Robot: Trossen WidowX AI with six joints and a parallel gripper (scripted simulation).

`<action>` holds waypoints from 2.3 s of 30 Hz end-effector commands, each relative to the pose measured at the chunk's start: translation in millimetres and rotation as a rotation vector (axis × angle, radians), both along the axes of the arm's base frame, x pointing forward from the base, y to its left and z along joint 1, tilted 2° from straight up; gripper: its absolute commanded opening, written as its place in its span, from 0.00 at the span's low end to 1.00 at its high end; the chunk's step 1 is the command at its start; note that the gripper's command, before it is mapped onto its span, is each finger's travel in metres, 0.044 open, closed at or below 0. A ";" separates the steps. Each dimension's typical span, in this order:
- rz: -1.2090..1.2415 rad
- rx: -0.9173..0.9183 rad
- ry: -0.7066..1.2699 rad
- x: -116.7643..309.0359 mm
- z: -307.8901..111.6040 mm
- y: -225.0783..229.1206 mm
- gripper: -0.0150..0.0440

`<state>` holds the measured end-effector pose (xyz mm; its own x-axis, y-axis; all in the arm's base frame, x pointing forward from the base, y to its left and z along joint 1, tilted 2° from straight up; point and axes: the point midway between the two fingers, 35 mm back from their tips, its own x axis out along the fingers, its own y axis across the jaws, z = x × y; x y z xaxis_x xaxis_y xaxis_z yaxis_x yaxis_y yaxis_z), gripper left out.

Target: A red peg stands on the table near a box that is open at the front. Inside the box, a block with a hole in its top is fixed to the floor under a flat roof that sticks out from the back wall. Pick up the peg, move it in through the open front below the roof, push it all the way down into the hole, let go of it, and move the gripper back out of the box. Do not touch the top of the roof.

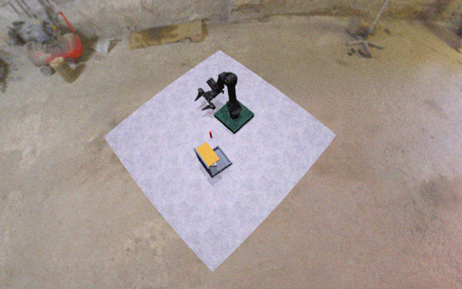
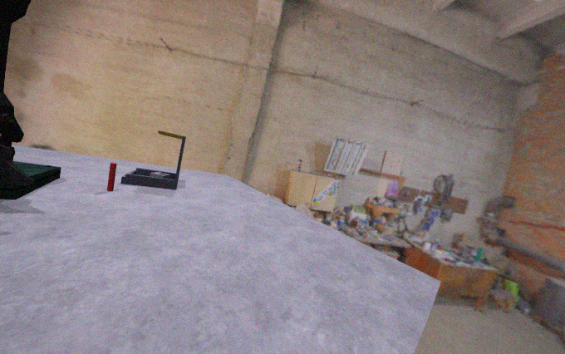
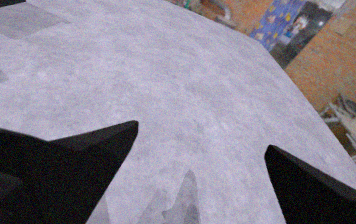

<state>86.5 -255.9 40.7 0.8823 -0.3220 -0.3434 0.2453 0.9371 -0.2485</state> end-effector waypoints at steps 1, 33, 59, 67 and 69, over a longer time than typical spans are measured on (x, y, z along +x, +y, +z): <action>0.050 -0.037 0.059 10.3 -1.7 4.7 1.00; 0.512 -0.460 0.498 84.4 -5.8 51.2 1.00; 0.857 -0.905 0.755 120.7 3.5 97.4 1.00; 0.950 -1.049 0.812 128.2 8.2 112.6 1.00; 0.972 -1.086 0.826 129.8 9.6 116.3 1.00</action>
<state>215.5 -144.8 49.7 0.5994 -0.1761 -0.7808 -0.7900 0.0266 -0.6125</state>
